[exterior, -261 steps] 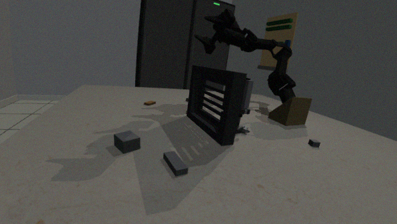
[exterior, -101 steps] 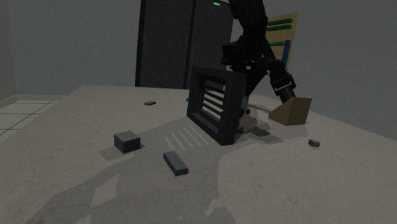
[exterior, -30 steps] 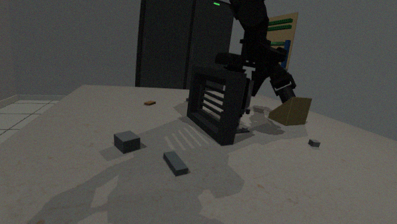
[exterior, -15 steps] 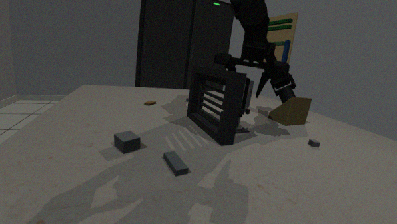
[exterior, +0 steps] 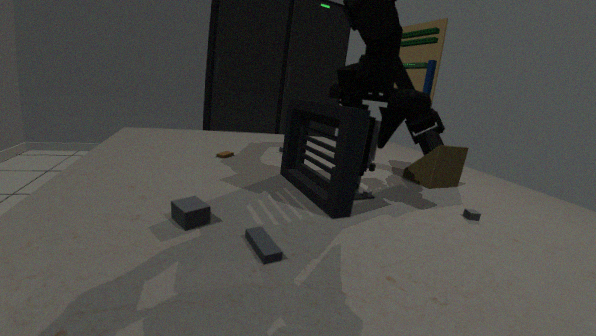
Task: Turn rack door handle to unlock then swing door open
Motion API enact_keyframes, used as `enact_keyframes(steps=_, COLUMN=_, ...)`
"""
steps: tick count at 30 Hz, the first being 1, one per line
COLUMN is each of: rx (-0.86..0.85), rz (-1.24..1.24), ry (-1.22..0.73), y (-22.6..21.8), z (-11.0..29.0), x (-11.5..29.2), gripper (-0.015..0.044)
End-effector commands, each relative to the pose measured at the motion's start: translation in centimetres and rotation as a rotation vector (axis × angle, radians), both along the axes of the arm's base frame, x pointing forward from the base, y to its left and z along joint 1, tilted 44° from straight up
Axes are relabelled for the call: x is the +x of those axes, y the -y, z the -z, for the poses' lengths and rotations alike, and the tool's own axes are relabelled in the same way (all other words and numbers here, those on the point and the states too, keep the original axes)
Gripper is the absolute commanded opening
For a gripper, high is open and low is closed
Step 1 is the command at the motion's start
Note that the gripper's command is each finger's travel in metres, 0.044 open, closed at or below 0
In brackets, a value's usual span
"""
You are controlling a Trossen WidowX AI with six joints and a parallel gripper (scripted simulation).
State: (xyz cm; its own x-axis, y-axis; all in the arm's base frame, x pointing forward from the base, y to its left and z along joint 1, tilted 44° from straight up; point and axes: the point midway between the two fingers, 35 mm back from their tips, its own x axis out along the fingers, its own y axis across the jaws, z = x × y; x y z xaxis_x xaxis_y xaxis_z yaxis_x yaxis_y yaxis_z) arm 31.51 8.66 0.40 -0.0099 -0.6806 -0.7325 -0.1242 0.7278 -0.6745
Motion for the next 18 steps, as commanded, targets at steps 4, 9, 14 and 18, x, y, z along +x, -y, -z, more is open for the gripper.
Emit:
enact_keyframes(steps=4, rx=-0.007, rz=0.311, ry=0.293, y=0.07, z=0.01, x=0.05, gripper=0.0292)
enact_keyframes(steps=9, rx=-0.009, rz=0.493, ry=0.462, y=0.07, z=0.01, x=0.05, gripper=0.0292)
enact_keyframes(steps=14, rx=-0.011, rz=0.674, ry=0.63, y=0.08, z=0.01, x=0.05, gripper=0.0292)
enact_keyframes(steps=18, rx=-0.013, rz=0.819, ry=0.765, y=0.08, z=0.01, x=0.05, gripper=0.0292)
